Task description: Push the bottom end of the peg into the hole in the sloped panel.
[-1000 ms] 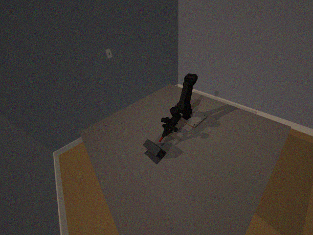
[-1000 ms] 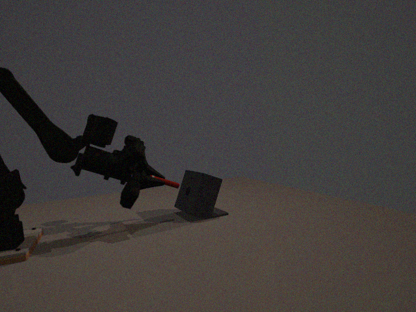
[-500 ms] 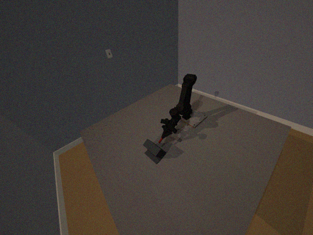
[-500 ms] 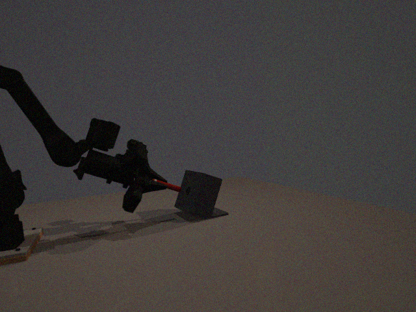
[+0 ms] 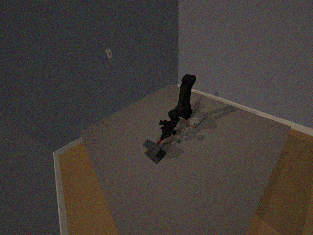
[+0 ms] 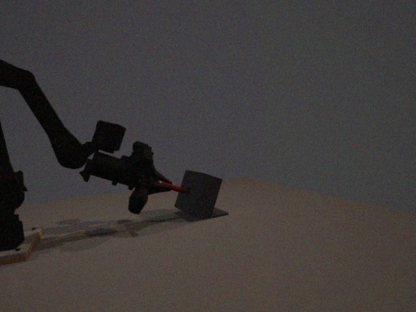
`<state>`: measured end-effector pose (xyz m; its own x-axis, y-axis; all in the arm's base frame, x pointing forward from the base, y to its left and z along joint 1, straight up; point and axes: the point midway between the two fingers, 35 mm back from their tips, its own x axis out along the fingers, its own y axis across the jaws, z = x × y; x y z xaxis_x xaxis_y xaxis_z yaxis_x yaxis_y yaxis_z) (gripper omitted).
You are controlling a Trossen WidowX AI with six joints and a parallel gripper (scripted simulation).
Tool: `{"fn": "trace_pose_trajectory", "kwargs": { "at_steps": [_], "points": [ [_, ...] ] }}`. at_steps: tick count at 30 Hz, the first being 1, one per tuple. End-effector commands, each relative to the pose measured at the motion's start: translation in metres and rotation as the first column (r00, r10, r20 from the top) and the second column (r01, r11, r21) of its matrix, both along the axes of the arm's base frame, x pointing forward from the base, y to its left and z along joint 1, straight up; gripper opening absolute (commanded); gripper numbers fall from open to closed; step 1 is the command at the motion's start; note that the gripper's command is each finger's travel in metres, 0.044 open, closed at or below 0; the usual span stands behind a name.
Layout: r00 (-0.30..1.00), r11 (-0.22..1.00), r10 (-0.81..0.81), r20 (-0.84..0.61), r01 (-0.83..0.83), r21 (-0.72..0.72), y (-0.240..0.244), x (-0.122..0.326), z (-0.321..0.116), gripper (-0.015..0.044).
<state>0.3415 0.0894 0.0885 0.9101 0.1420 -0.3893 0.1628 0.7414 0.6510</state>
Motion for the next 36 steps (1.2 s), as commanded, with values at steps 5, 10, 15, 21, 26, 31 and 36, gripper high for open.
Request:
{"fn": "trace_pose_trajectory", "kwargs": {
  "at_steps": [5,10,15,21,26,31,36],
  "points": [
    [1.000,1.000,0.000,-0.002,0.000,-0.001,-0.0003,-0.0011,-0.0006,0.0000],
    [1.000,1.000,0.000,-0.002,0.000,-0.001,-0.0002,-0.0010,-0.0005,0.0000],
    [1.000,1.000,0.000,-0.002,0.000,-0.001,0.0002,-0.0006,0.0008,0.0000],
    [1.000,1.000,0.000,-0.002,0.000,-0.001,0.0006,0.0002,0.0026,0.0000],
    [1.000,1.000,0.000,-0.002,0.000,-0.001,0.0008,0.0009,0.0036,0.0000],
    [1.000,1.000,0.000,-0.002,0.000,-0.001,0.0012,0.0032,0.0032,0.0000],
    [1.000,1.000,0.000,-0.002,0.000,-0.001,0.0016,0.0048,0.0029,0.0000]
  ]
}}
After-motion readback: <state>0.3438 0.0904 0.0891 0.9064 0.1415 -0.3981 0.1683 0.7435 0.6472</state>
